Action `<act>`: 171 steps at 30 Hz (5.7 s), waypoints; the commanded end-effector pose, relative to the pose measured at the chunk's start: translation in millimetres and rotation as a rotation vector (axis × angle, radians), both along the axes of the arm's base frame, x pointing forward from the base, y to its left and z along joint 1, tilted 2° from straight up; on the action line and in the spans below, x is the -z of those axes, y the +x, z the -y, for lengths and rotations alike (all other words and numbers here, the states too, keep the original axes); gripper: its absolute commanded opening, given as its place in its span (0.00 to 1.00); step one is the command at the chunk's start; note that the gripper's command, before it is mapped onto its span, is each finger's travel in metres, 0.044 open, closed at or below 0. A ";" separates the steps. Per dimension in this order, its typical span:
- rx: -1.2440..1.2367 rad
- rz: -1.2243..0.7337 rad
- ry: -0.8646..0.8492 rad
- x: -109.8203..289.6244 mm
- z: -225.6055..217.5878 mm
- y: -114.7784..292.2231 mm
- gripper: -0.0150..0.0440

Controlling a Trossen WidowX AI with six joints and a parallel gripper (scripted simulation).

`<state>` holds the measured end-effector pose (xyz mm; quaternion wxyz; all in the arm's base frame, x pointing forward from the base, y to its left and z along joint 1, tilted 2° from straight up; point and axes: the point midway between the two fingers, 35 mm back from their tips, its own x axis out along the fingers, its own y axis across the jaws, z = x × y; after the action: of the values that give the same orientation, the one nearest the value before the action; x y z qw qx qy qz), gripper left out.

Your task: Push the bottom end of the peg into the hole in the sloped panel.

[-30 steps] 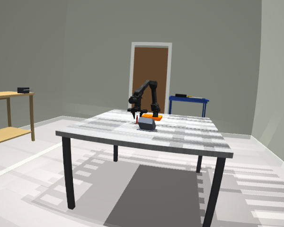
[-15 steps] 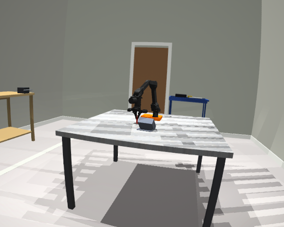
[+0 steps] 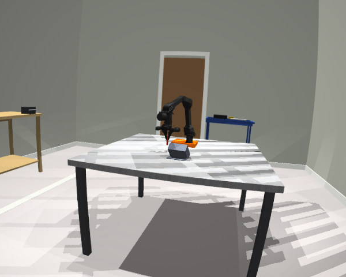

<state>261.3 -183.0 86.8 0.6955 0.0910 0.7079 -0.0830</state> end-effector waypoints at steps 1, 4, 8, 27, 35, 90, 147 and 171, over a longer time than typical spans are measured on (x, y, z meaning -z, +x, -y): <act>-0.001 0.011 -0.011 -19.9 0.9 1.1 0.25; -0.001 0.010 -0.011 -31.1 -0.5 -0.1 0.25; -0.003 0.010 -0.012 -33.4 -1.8 -0.8 0.25; -0.138 0.081 -0.091 -32.7 -16.8 14.0 0.25; -0.200 0.114 -0.128 -32.8 -24.3 20.5 0.25; -0.597 0.357 -0.374 -40.0 -83.5 55.4 0.25; -0.865 0.569 -0.563 -36.4 -131.3 86.1 0.25; -0.890 0.607 -0.589 -16.3 -133.6 106.2 0.25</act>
<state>366.9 -50.3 108.5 0.8299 -0.3912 0.3946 0.0504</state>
